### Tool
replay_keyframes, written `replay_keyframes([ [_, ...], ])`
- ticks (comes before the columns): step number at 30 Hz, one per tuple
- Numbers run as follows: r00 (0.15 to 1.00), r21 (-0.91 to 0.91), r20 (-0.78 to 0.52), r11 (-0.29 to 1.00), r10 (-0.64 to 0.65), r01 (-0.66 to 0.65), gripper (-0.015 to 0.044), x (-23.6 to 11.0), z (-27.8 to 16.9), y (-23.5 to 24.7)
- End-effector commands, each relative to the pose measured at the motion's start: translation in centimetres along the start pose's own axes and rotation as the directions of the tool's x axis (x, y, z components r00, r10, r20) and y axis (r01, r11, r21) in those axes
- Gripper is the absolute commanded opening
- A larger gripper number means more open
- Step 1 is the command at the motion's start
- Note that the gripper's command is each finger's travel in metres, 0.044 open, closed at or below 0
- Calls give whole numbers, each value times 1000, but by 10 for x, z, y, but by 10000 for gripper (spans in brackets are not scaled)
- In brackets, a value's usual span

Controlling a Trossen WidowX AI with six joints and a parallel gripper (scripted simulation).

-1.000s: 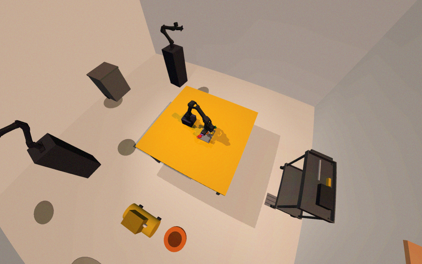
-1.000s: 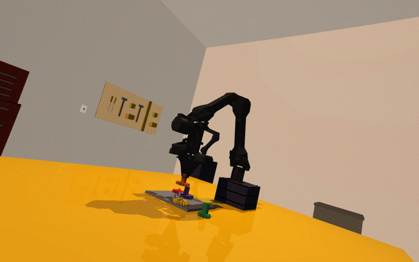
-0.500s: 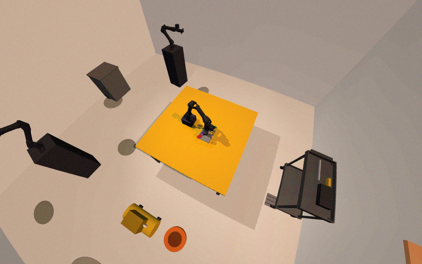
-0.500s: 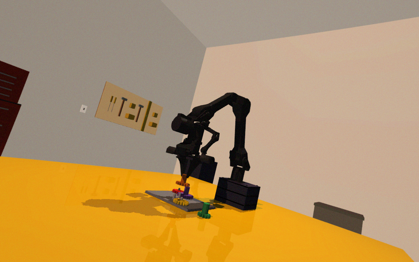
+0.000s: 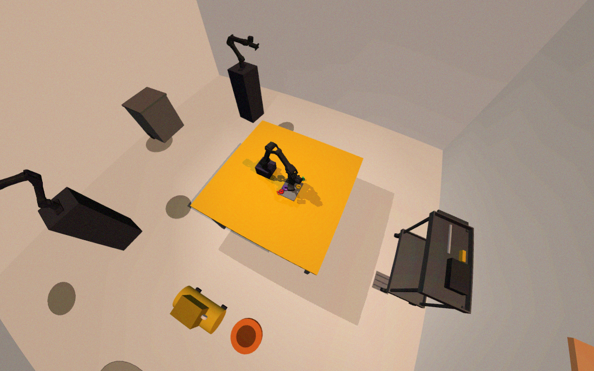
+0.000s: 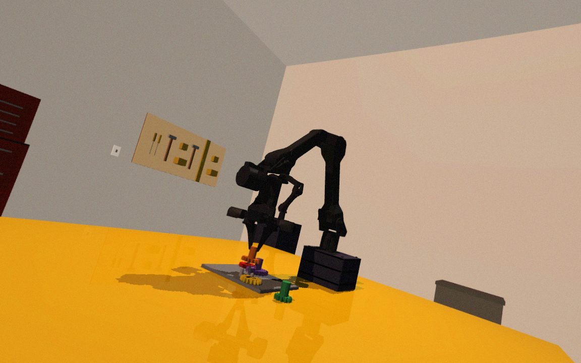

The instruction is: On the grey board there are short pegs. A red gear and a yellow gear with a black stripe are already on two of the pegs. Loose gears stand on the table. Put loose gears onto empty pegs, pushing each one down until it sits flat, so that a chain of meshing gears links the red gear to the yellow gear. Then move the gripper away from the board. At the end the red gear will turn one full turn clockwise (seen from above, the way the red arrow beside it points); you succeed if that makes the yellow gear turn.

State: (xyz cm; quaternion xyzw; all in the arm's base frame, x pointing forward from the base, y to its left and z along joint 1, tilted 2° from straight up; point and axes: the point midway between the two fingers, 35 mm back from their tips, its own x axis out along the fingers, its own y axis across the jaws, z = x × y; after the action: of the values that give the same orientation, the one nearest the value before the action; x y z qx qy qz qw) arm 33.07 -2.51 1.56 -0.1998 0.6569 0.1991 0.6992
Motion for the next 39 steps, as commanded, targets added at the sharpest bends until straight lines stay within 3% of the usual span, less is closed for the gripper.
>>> replay_keyframes([
  [1, 1000, -20, -4, 1000, 9, -10, 0, 8, -2, 2],
  [22, 1000, 339, -4, 941, 10, -8, 0, 36, -2, 3],
  [31, 1000, 308, -4, 951, 10, -8, 0, 30, -2, 2],
  [39, 1000, 149, -4, 989, 10, -9, 0, 24, -1, 3],
])
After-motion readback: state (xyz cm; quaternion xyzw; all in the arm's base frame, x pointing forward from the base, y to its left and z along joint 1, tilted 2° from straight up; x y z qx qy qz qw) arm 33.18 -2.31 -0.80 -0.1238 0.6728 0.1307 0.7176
